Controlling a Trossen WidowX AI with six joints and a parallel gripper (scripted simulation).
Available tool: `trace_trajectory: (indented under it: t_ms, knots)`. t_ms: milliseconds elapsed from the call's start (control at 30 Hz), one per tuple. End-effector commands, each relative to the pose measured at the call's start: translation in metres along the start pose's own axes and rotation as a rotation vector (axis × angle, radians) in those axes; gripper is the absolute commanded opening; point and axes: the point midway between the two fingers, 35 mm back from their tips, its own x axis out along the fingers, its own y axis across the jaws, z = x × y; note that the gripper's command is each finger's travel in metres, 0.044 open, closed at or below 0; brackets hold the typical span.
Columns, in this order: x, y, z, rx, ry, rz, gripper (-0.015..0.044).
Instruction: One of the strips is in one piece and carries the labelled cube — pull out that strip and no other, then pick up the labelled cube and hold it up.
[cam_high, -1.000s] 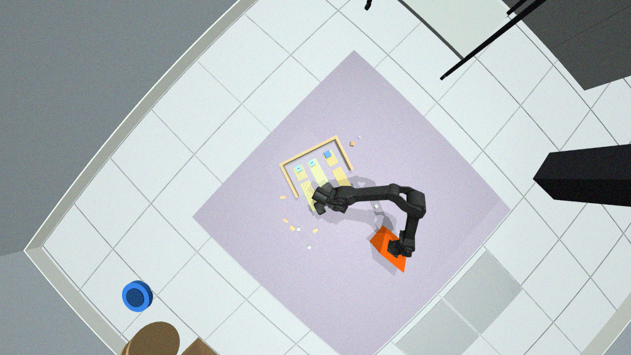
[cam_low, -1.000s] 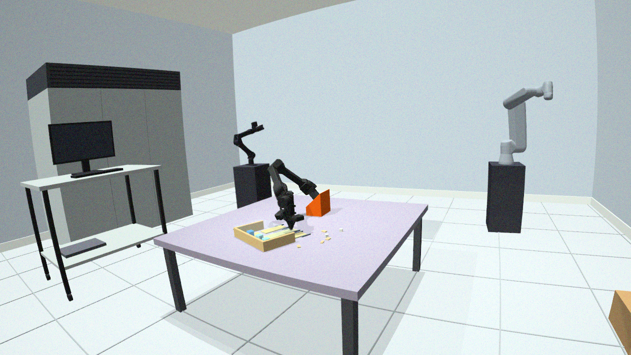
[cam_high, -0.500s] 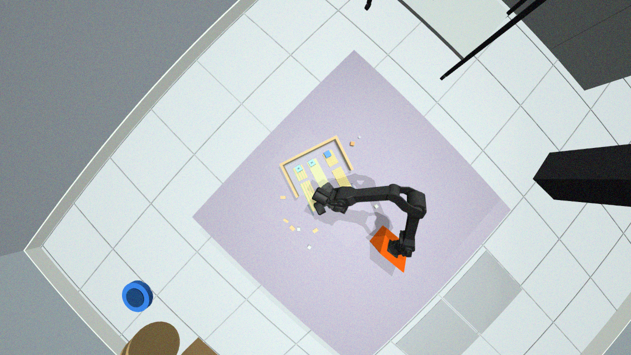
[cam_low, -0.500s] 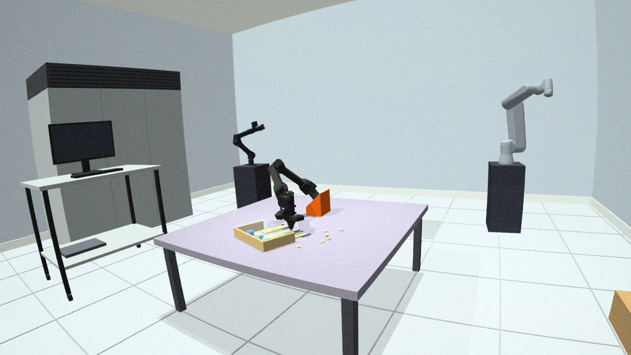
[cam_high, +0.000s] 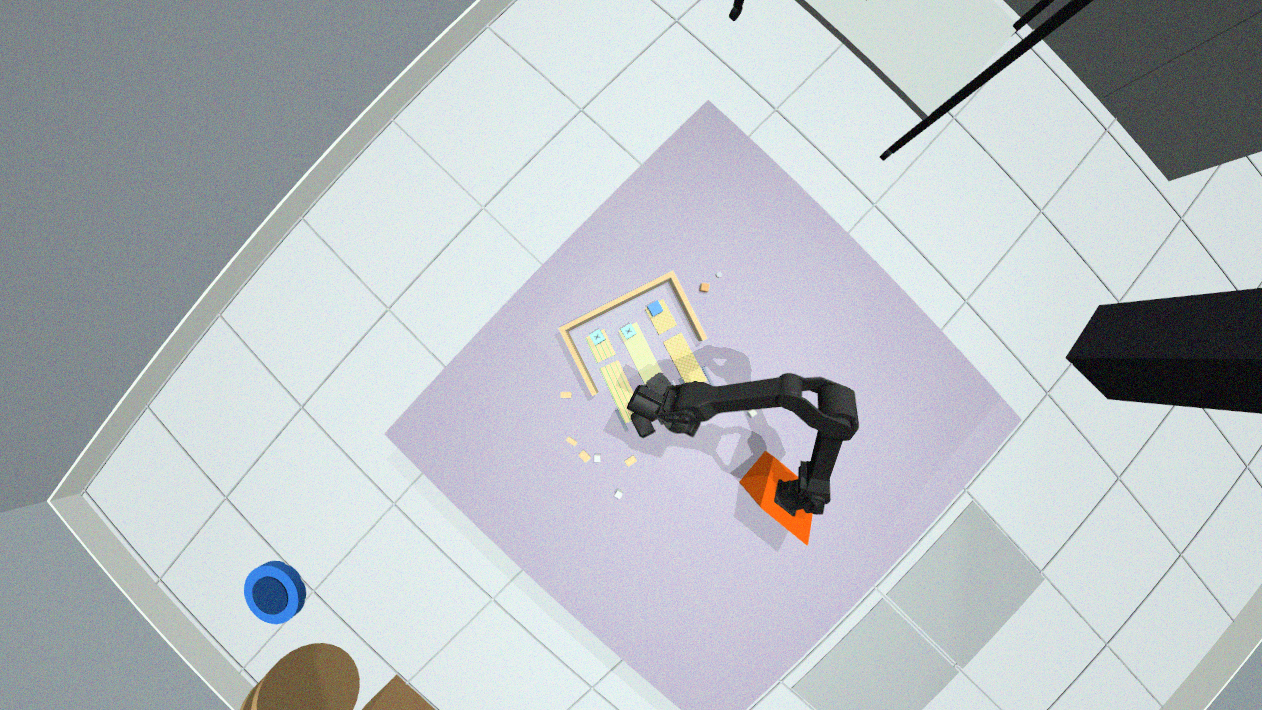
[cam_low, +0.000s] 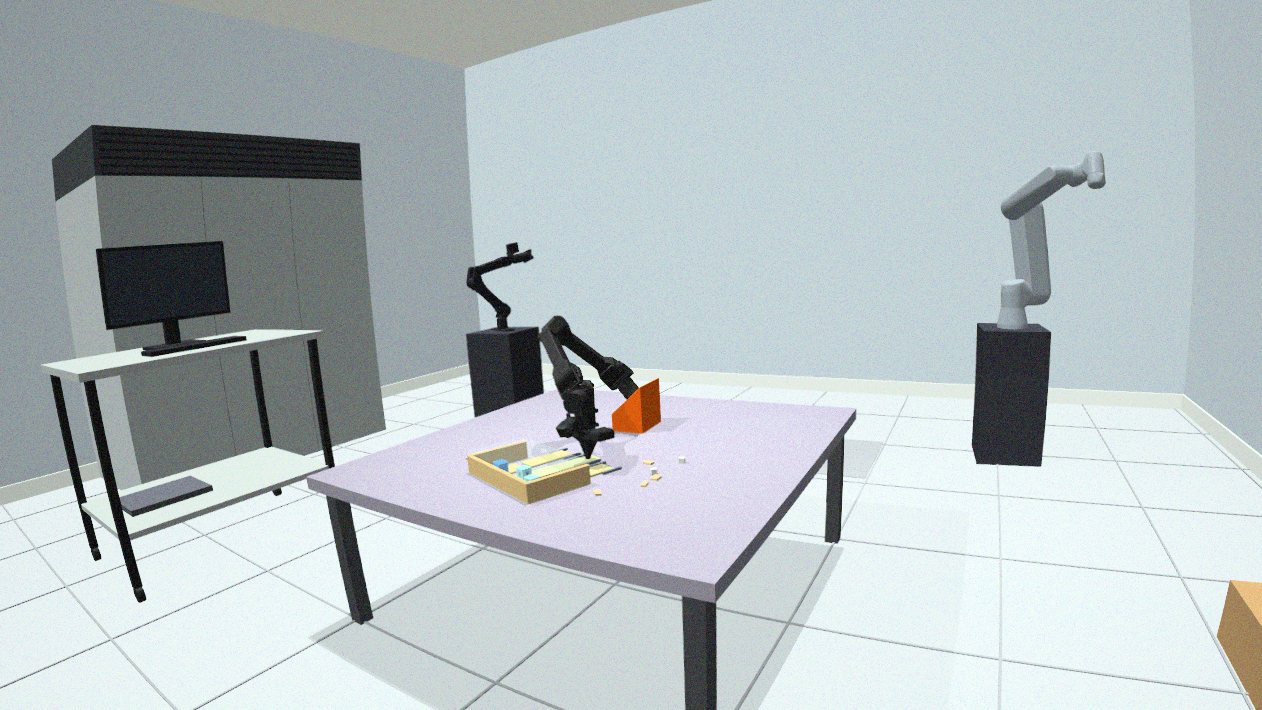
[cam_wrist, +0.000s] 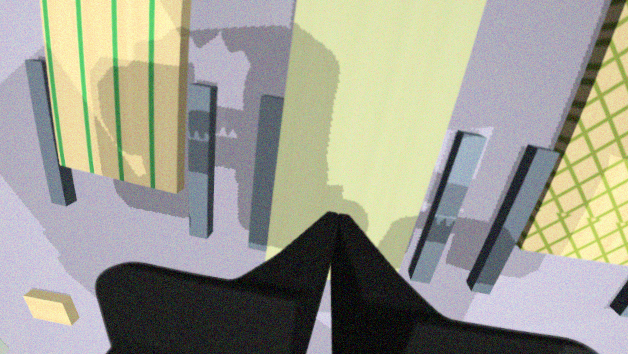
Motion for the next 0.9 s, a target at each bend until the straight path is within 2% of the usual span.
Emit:
trace_trajectory:
  t_ms: [0,867]
  knots:
    - [0.005,-0.001,-0.013,-0.007,0.021,-0.004,0.0000]
    - [0.006,0.000,-0.053,-0.008,0.023,-0.003,0.0000]
